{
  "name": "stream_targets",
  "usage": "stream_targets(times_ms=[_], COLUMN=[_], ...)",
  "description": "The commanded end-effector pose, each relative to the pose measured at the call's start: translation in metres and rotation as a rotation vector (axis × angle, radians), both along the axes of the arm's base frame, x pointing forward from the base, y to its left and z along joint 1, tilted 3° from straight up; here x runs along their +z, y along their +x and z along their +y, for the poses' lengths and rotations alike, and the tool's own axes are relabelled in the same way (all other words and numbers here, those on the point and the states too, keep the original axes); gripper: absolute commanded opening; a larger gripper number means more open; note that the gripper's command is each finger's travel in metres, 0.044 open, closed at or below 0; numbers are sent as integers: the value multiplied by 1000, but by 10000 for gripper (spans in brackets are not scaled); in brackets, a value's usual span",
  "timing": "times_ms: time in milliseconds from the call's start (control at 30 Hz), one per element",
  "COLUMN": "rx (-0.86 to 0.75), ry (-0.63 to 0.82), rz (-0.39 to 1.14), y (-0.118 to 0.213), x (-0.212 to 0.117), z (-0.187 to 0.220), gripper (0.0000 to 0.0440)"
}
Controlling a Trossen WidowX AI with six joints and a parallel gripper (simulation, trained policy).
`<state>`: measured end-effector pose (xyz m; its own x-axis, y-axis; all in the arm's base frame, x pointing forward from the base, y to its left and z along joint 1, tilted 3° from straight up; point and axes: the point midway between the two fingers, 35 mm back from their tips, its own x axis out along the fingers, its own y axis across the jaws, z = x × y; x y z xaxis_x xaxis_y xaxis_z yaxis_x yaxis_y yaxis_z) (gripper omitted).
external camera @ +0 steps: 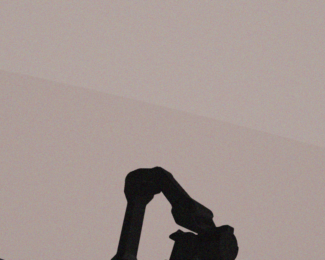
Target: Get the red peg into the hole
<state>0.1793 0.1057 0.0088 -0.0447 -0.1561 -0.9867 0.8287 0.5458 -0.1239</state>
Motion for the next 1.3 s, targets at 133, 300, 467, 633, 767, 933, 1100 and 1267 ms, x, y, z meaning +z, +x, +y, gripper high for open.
stream_targets(times_ms=[133,300,467,633,767,933,1100,1267], rx=[-14,-38,-42,-39,-13,32,77,120], ry=[23,35,61,93,84,60,38,16], rz=[-30,-11,13,39,11,-27,-59,-93], y=[-4,-10,-11,-10,-4,1,7,16], x=[-24,-34,-36,-34,-26,-13,2,19], z=[7,7,10,12,9,3,-2,-8], gripper=[389,278,147,17,0,0,0,0])
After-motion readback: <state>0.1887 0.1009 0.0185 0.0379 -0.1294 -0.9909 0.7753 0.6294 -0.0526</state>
